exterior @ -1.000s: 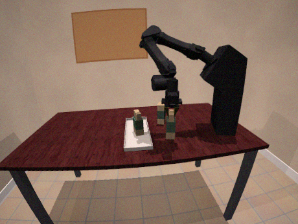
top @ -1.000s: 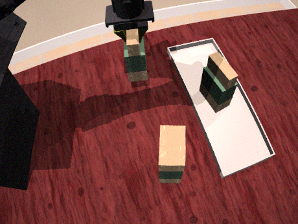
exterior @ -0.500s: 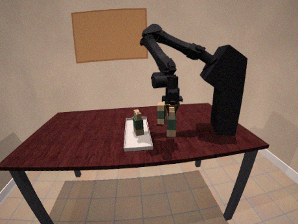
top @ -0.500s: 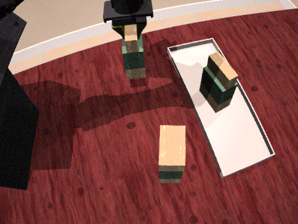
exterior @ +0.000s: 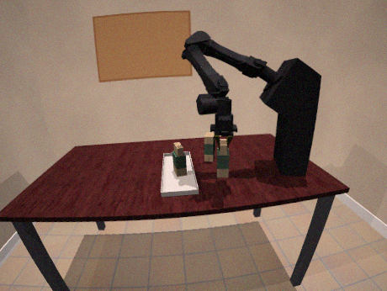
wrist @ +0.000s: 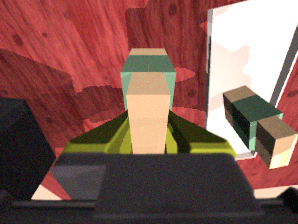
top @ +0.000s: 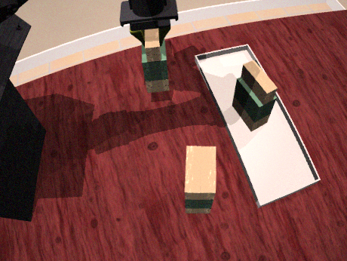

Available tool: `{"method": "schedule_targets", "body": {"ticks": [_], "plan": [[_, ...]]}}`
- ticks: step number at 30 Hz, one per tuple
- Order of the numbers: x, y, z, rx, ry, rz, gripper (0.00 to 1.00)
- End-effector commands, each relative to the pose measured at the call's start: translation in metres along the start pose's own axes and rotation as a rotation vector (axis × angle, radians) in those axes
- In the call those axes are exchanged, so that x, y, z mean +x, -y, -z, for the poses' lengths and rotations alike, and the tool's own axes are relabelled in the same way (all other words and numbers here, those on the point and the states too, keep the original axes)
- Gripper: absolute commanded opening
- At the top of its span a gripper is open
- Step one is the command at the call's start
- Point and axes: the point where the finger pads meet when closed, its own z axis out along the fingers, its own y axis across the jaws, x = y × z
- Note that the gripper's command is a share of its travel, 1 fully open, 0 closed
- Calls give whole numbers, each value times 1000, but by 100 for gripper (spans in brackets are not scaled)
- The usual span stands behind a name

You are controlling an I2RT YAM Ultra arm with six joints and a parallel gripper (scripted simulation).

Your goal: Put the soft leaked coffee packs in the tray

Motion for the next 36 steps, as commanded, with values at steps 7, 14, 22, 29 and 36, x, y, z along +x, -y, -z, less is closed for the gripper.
{"method": "schedule_targets", "body": {"ticks": [7,14,22,29,36], "plan": [[-7,-5,10,-5,26,13,23],[-7,-5,10,-5,26,13,23],[-7,-5,10,-5,26,13,23],[-16,14,11,20,42,-11,23],[-19,27,11,20,44,-1,23]]}}
